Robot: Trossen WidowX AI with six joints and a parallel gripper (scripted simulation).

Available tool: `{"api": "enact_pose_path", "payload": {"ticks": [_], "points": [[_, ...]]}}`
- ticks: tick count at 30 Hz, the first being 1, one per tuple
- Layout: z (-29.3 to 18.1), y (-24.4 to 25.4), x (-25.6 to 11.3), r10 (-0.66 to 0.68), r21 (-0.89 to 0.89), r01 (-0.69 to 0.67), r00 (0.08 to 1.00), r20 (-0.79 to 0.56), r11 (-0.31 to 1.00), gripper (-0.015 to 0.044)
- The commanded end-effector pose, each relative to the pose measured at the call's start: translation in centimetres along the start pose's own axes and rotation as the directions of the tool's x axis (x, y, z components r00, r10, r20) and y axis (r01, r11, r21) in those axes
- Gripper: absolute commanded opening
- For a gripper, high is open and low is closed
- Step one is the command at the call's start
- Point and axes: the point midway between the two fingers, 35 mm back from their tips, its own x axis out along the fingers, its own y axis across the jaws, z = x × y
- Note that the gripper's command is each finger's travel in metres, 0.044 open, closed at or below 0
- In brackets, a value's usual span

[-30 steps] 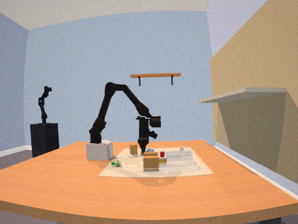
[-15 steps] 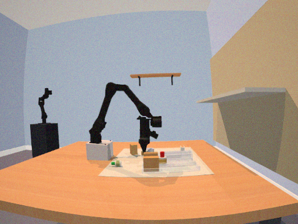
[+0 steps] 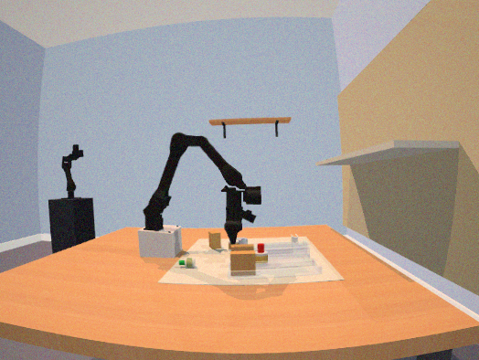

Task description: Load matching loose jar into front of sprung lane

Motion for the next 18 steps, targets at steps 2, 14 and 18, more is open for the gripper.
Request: {"api": "enact_pose_path", "payload": {"ticks": [2,14,18], "points": [[1.21,-0.05,-0.50,-0.001,0.005,0.001,0.999,0.034,1.000,0.0000],[1.63,-0.04,-0.64,-0.001,0.005,0.001,0.999,0.034,1.000,0.0000],[1.77,-0.04,-0.68,-0.001,0.005,0.001,0.999,0.034,1.000,0.0000]]}}
